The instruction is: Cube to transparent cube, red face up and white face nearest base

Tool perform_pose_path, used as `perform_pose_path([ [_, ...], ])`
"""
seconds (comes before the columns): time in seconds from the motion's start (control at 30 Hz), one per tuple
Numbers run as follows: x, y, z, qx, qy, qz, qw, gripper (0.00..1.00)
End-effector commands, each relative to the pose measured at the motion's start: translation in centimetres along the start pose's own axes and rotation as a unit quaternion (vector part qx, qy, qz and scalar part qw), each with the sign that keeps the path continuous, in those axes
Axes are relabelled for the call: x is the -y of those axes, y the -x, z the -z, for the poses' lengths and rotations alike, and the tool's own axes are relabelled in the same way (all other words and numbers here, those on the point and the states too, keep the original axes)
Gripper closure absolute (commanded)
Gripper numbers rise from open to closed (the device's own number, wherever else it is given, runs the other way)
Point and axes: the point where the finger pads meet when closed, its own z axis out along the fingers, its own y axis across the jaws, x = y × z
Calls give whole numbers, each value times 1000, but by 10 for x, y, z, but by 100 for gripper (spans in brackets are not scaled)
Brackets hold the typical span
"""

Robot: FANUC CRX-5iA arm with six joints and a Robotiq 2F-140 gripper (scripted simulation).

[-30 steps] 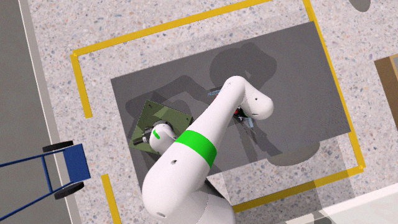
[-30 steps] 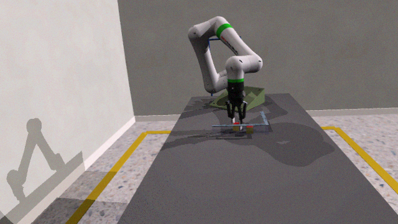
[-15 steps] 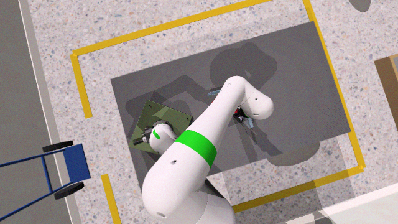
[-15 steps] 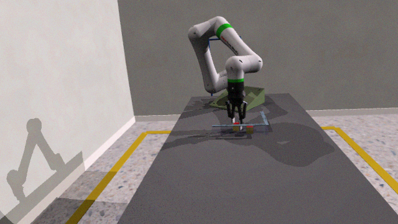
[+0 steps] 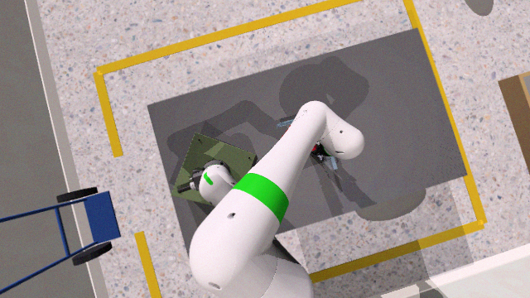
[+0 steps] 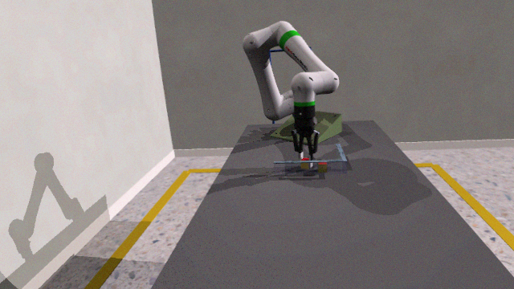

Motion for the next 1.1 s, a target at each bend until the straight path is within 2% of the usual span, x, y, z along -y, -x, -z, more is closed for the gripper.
perform_pose_path([
  [0.0,0,0,0,0,0,0,1000,100],
  [0.5,0,0,6,0,0,0,1000,100],
  [0.93,0,0,54,0,0,0,1000,100],
  [1.07,0,0,61,0,0,0,1000,100],
])
